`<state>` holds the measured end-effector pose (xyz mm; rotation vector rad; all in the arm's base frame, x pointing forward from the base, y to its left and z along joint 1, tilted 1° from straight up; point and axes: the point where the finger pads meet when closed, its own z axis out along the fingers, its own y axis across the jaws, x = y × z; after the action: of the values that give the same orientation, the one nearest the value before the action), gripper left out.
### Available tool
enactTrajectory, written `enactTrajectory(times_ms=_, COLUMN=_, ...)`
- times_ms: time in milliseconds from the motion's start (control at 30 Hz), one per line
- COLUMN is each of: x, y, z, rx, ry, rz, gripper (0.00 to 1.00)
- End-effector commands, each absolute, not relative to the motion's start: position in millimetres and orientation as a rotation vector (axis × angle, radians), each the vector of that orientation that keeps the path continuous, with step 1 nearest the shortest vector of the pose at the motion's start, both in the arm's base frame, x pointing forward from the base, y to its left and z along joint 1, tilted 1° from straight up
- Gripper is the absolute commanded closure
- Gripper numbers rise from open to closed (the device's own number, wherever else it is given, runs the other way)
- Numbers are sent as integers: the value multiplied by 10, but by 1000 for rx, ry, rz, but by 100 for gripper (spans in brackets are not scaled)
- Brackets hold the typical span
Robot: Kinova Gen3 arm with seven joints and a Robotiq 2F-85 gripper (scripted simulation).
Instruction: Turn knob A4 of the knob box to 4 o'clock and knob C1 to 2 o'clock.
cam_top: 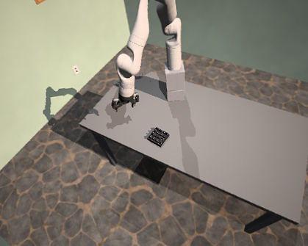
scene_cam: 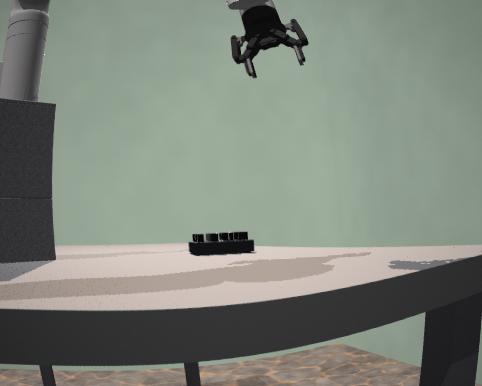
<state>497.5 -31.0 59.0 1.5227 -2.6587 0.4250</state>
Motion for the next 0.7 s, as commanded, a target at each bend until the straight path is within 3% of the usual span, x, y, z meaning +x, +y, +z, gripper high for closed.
enactTrajectory(times_ms=0, x=4963, y=-313, z=551, rx=1533, ry=-2646, rz=423, gripper=0)
enactTrajectory(times_ms=667, x=4990, y=-287, z=400, rx=1686, ry=-2537, rz=438, gripper=0)
